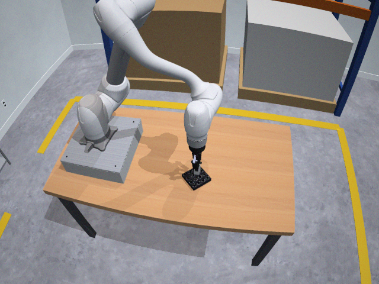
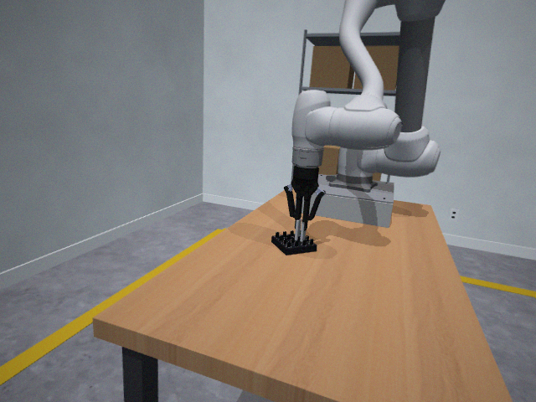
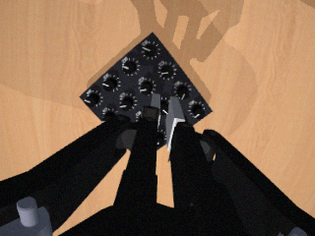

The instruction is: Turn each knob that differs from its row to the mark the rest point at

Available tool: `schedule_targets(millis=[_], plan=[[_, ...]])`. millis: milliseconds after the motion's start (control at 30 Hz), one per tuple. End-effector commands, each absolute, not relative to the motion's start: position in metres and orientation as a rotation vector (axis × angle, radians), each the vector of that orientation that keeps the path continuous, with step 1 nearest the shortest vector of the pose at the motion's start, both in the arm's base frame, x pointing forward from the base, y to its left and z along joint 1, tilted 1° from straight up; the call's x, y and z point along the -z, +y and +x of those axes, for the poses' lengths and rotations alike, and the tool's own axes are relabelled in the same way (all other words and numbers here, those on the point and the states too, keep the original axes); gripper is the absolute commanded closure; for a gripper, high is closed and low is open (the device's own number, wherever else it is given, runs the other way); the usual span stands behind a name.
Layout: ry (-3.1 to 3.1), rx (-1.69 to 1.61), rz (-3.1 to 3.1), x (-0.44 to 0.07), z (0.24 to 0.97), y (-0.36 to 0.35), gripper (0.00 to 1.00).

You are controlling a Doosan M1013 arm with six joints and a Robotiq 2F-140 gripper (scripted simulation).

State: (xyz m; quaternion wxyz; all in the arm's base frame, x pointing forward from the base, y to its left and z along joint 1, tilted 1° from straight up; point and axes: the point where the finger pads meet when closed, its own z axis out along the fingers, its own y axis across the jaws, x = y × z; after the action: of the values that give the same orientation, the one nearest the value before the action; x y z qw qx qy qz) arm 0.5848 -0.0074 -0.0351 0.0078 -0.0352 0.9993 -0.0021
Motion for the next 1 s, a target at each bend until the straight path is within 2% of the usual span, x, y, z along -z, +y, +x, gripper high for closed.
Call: schedule_targets(millis=[0,967], plan=[[3.126,0.016,0.063,0.035,0.5848,-0.0072,0.95],[3.001,0.01,0.867,0.035,0.5848,-0.0072,0.95]])
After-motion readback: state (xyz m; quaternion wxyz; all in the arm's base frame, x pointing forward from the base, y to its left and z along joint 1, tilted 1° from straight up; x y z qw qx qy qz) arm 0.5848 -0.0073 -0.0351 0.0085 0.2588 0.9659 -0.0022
